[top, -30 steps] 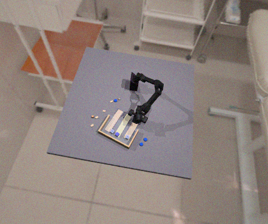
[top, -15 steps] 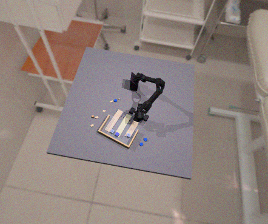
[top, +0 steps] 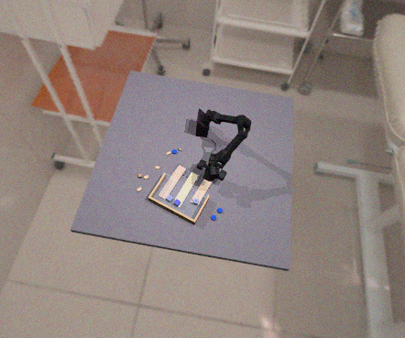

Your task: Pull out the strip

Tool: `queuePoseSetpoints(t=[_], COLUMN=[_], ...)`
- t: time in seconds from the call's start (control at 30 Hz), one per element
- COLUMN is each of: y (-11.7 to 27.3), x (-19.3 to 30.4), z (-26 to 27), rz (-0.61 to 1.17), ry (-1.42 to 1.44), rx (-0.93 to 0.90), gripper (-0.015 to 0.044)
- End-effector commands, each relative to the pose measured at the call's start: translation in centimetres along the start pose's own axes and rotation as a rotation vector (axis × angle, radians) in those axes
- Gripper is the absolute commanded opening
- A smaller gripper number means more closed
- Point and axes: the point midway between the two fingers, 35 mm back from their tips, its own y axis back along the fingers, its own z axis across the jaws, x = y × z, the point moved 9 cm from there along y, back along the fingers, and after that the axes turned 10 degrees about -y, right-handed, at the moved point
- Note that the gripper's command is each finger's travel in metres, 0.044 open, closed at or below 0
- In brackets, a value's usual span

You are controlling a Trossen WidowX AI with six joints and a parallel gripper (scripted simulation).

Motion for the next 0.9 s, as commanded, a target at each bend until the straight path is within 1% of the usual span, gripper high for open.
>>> queuePoseSetpoints(t=[0.0,0.87], y=[-0.5,-0.5], x=[1.1,4.8], z=[-0.3,-1.0], rz=[0.019,0.020], ry=[-0.005,-0.007], rx=[0.011,0.011], gripper=[0.0000,0.0000])
